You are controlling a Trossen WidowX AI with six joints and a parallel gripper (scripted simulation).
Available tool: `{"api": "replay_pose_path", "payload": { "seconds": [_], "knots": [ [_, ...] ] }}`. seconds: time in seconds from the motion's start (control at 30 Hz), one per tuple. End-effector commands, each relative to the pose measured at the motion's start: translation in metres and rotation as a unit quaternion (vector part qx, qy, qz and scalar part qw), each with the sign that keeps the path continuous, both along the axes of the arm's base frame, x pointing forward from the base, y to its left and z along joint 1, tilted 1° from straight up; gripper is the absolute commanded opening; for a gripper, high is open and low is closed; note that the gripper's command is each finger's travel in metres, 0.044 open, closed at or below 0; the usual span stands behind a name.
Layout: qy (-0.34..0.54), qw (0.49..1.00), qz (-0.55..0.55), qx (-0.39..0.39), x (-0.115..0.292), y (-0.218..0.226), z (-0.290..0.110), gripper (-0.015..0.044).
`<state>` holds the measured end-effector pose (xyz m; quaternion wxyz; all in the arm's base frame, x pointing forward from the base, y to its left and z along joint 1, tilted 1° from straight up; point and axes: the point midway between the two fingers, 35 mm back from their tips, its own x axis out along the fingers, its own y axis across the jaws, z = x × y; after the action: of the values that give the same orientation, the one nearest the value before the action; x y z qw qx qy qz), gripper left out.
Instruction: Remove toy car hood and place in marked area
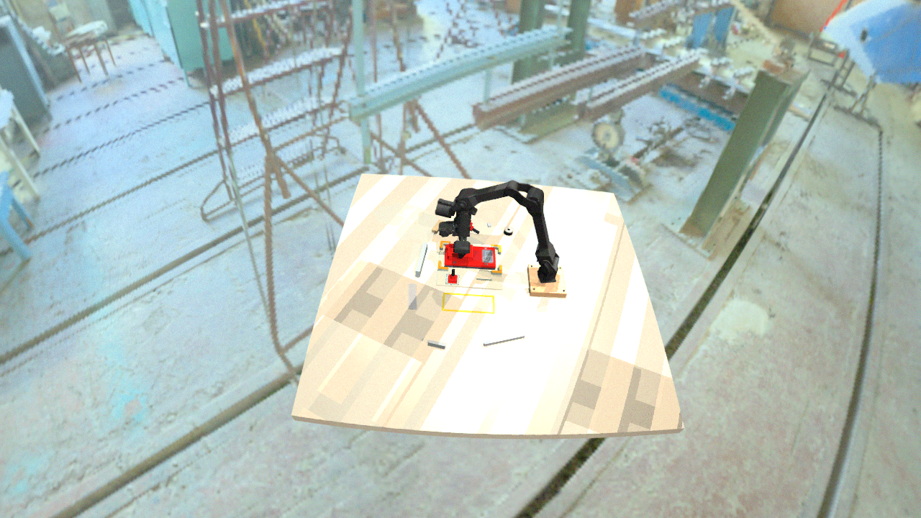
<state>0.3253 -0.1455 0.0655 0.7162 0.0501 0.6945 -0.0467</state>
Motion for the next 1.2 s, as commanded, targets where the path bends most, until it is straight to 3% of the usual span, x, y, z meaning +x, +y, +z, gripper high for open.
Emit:
{"api": "replay_pose_path", "payload": {
  "seconds": [0.0,0.93,1.03,1.17],
  "knots": [
    [-0.002,1.0,-0.002,0.001,0.001,0.0,-0.002,0.044],
    [-0.002,1.0,-0.002,0.001,0.001,0.0,-0.016,0.044],
    [0.0,1.0,0.0,0.0,0.0,0.0,-0.014,0.0361],
    [0.0,1.0,0.0,0.0,0.0,0.0,-0.014,0.0335]
  ]
}}
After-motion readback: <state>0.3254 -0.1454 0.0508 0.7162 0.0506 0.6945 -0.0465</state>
